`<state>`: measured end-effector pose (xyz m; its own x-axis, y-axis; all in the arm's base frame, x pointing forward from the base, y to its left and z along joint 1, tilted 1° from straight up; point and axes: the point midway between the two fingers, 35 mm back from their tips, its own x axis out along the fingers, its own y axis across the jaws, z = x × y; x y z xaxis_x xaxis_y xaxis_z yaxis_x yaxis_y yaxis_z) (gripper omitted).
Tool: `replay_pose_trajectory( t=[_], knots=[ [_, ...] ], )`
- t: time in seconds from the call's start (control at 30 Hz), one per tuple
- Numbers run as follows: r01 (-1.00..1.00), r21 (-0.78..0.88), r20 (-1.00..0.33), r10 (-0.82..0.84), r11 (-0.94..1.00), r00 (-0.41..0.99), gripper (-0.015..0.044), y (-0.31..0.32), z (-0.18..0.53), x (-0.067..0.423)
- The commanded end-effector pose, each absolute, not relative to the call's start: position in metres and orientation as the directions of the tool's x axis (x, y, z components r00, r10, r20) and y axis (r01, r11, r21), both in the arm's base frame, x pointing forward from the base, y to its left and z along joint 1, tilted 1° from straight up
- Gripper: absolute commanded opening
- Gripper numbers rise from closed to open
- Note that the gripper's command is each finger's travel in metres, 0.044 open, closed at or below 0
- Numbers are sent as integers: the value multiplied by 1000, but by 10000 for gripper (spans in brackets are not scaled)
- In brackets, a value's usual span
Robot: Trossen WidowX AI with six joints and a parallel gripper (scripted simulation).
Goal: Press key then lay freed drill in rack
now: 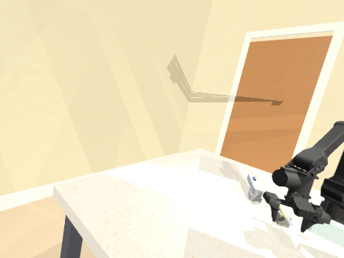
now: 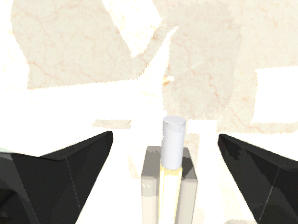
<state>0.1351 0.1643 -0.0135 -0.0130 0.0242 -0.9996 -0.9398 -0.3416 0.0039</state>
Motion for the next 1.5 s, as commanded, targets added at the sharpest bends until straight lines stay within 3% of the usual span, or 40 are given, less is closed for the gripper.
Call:
replay_pose_trajectory(
  t=[0.0, 0.5, 0.7, 0.93, 1.2, 1.47],
  knots=[
    [-941, -9, -1000, 18, -337, 3, 440, 165, 5, 136],
    [-954, -41, -999, 46, -296, 28, 440, 168, 55, 143],
    [-955, -259, -936, 207, 141, 285, 440, 171, 96, 198],
    [-699, -316, -747, 285, 642, 600, 440, 151, 166, 253],
    [-267, -68, -416, 216, 961, 883, 440, 100, 263, 286],
    [-11, 371, -21, 21, 929, 1000, 440, 33, 365, 271]
  ],
)
